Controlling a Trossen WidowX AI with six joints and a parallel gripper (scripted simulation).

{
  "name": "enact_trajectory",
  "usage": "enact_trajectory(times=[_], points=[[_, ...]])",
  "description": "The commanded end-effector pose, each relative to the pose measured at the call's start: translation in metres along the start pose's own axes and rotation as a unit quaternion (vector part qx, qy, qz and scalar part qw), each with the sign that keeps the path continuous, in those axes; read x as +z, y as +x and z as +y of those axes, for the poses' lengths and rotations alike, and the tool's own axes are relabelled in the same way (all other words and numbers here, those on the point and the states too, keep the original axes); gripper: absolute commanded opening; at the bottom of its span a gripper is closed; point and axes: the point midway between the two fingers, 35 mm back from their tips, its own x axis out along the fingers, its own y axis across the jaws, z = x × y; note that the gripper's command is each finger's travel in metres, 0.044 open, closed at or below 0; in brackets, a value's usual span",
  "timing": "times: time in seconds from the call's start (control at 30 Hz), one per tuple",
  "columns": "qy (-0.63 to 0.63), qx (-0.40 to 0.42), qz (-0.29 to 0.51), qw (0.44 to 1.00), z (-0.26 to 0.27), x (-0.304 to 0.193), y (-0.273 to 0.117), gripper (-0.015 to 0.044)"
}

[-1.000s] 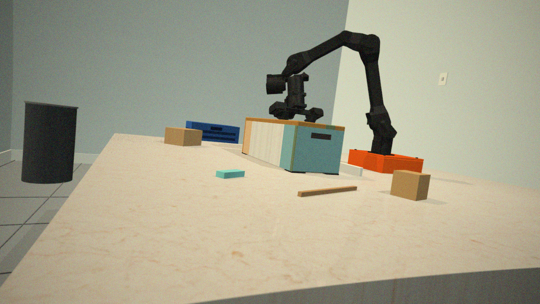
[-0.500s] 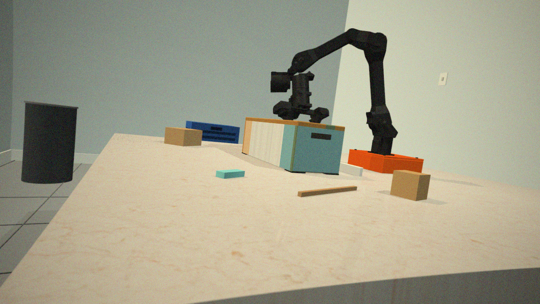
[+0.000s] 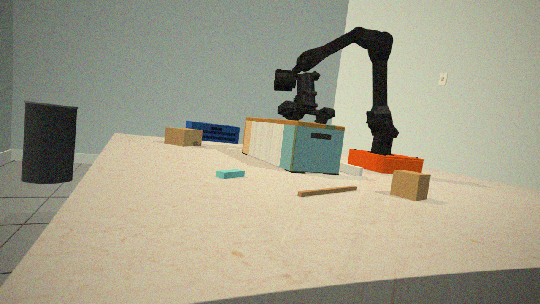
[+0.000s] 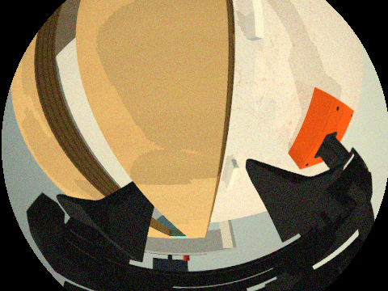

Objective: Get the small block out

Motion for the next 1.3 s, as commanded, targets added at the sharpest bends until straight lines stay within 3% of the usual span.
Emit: enact_trajectory(times=[0.0, 1.27], points=[[0.0, -0.002, 0.003, 1.0, -0.001, -0.01, 0.005, 0.04], [0.0, -0.002, 0.008, 1.0, -0.001, -0.095, 0.034, 0.04]])
